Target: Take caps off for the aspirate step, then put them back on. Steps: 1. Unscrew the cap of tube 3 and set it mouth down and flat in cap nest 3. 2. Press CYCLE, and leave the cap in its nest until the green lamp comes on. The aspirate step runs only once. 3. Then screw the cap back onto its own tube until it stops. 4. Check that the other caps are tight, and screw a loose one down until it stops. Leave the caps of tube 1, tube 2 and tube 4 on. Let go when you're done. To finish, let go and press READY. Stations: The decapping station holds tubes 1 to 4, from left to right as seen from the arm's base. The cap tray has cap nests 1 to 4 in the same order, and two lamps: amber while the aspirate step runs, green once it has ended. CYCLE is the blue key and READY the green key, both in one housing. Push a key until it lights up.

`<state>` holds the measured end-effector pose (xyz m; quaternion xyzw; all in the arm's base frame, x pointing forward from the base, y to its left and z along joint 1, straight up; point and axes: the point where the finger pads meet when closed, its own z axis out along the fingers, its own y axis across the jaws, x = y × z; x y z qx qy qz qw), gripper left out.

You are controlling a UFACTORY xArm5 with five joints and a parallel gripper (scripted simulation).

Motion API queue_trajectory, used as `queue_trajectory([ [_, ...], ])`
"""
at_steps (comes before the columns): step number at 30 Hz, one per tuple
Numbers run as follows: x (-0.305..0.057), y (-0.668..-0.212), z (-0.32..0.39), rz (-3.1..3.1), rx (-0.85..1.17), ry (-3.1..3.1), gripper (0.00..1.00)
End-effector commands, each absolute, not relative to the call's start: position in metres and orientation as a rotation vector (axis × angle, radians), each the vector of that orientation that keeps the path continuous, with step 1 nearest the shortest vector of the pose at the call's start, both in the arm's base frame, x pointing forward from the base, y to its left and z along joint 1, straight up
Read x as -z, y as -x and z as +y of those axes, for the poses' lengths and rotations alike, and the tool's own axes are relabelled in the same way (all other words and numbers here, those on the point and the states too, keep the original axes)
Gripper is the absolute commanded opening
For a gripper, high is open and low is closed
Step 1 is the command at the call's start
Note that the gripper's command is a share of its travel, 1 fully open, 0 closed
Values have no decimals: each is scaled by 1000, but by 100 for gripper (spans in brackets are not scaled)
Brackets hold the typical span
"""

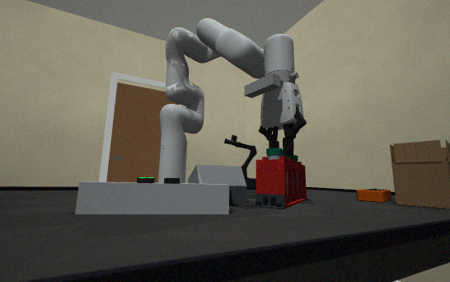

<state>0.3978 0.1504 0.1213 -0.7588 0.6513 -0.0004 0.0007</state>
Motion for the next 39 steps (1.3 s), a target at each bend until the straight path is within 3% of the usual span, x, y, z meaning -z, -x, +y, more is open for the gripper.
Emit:
queue_trajectory([
  [1, -122, -399, 151, 2053, 3, 2373, 46],
  [11, -122, -399, 151, 2053, 3, 2373, 46],
  [32, -123, -399, 151, 1027, 5, 2966, 46],
  [39, -123, -399, 151, 989, 6, 2979, 46],
])
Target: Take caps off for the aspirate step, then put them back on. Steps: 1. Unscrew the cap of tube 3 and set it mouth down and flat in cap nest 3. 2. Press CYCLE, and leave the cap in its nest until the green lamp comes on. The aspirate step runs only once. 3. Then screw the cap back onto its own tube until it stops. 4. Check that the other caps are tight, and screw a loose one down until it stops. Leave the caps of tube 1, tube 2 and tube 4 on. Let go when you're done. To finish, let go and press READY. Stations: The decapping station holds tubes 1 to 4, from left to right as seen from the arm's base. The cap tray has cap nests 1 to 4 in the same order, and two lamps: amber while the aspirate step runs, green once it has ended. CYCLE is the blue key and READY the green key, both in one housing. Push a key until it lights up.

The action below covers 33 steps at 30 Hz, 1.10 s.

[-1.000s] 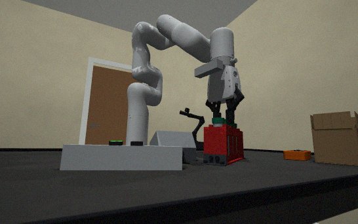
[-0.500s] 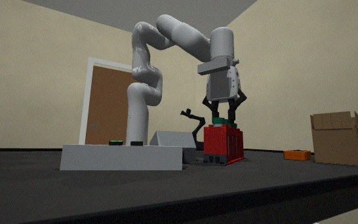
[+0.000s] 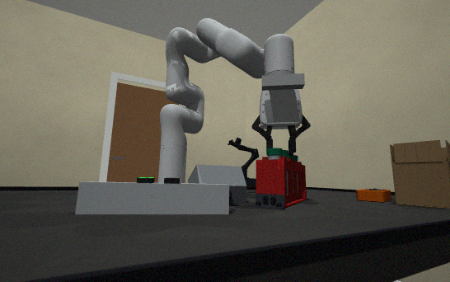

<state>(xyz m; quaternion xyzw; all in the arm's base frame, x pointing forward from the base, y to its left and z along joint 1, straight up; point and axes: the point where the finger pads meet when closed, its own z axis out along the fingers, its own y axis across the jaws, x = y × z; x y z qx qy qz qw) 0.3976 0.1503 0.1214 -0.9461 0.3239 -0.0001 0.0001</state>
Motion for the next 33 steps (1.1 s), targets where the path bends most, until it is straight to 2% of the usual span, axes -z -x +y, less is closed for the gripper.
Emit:
queue_trajectory([
  [1, -123, -399, 151, 989, 6, 2979, 0],
  [15, -123, -399, 151, 990, 6, 2979, 0],
  [33, -122, -399, 151, 1738, 4, 2612, 0],
])
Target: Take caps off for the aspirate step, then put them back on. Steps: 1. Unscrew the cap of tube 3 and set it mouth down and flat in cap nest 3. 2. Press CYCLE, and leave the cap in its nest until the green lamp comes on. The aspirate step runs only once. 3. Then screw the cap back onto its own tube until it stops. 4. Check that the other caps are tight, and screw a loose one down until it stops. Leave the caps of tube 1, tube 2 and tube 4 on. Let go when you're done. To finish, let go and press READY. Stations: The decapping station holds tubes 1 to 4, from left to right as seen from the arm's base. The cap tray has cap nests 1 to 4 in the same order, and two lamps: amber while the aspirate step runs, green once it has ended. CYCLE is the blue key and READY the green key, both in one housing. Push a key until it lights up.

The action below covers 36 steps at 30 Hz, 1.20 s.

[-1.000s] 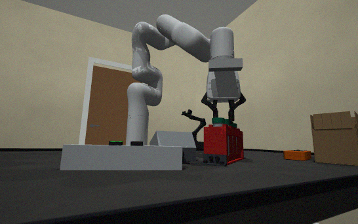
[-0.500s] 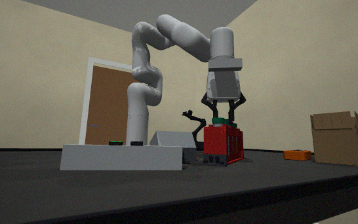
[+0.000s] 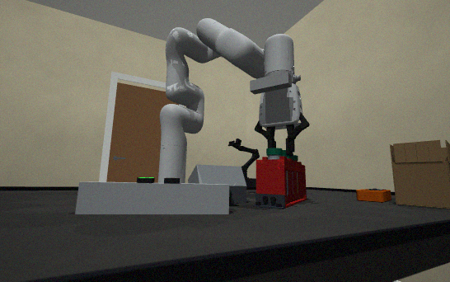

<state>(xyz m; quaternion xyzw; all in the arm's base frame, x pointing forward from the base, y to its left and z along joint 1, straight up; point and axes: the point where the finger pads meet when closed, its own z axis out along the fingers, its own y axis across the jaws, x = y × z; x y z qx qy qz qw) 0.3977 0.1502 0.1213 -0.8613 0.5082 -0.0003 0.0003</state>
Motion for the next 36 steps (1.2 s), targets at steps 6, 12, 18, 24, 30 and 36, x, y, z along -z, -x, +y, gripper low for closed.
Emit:
queue_trajectory([
  [6, -122, -399, 151, 1990, 4, 2426, 0],
  [12, -122, -399, 151, 2053, 3, 2373, 0],
  [18, -122, -399, 151, 2053, 3, 2373, 46],
  [24, -122, -399, 151, 2053, 3, 2373, 46],
  [30, -123, -399, 151, 1907, 4, 2492, 46],
  [36, -123, -399, 151, 1649, 4, 2670, 46],
])
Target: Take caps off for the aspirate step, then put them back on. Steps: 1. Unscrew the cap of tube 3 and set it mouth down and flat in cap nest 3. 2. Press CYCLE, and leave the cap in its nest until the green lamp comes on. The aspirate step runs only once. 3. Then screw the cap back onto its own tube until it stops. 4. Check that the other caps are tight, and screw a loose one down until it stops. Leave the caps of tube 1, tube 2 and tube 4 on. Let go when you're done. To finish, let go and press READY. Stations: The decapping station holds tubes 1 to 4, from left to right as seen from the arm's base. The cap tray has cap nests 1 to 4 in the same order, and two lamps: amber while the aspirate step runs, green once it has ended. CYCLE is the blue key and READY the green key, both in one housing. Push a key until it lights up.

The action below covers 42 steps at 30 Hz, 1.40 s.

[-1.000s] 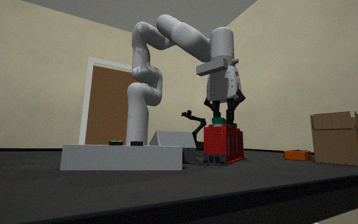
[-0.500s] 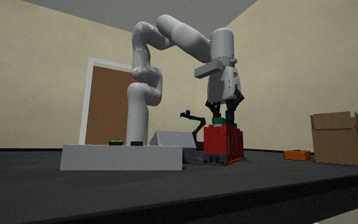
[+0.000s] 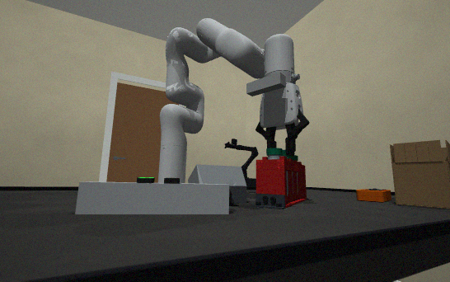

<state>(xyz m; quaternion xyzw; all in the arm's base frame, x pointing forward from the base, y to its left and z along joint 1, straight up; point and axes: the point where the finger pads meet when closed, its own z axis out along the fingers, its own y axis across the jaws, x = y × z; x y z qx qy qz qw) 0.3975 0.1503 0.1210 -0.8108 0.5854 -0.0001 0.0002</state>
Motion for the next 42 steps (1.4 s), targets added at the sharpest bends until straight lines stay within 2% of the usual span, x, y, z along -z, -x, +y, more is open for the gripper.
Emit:
queue_trajectory([
  [1, -123, -399, 151, 1595, 4, 2702, 46],
  [23, -123, -399, 151, 417, 6, 3112, 46],
  [32, -123, -399, 151, 389, 6, 3115, 46],
  [33, -123, -399, 151, 389, 6, 3115, 0],
  [42, -123, -399, 151, 390, 7, 3115, 0],
])
